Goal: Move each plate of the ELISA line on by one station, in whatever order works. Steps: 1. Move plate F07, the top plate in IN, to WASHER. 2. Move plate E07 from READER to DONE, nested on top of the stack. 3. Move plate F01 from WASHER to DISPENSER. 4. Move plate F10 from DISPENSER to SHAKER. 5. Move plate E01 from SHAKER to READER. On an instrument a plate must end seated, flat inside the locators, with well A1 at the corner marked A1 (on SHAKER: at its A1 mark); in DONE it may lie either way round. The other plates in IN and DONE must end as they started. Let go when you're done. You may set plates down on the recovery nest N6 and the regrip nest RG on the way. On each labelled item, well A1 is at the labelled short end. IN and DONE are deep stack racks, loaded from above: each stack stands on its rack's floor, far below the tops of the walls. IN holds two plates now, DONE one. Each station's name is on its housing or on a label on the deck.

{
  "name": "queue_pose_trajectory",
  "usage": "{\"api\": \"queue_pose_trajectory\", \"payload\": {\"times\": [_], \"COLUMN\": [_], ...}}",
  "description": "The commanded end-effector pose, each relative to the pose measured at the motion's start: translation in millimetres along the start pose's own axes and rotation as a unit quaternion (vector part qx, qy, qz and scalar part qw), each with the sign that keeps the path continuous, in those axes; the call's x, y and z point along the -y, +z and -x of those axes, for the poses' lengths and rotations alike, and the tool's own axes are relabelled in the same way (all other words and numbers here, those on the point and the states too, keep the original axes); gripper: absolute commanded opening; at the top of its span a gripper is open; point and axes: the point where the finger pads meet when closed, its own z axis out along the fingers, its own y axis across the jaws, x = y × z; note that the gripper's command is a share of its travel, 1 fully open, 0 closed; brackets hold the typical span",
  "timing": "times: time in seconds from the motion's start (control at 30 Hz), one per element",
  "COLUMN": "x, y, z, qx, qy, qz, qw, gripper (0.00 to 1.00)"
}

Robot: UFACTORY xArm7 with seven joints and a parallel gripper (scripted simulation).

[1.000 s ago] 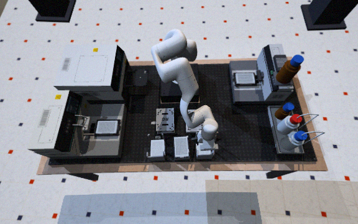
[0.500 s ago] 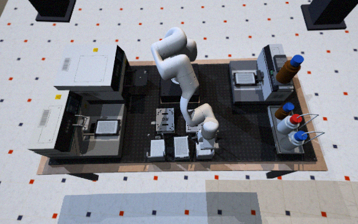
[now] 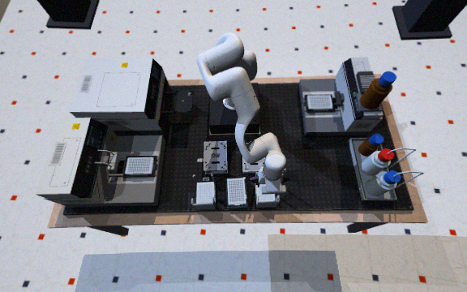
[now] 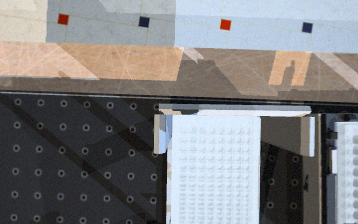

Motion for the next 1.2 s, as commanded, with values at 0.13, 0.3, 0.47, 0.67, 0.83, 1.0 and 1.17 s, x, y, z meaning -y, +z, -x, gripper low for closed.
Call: {"api": "queue_pose_trajectory", "payload": {"times": [0.13, 0.3, 0.47, 0.67, 0.83, 1.0, 1.17], "x": [1, 1, 1, 1, 1, 1, 1], "y": [-13.1, -17.1, -23.8, -31.8, -35.8, -42.0, -42.0], "z": [-2, -2, -2, -2, -2, -2, -2], "qx": [-0.003, -0.003, -0.003, -0.003, -0.003, -0.003, -0.003], "qy": [0.000, 0.000, 0.000, 0.000, 0.000, 0.000, 0.000], "qz": [-0.001, -0.001, -0.001, -0.001, -0.001, -0.001, -0.001], "qw": [1.000, 1.000, 1.000, 1.000, 1.000, 1.000, 1.000], "gripper": [1.00, 1.00, 1.00, 1.00, 1.00, 1.00, 1.00]}}
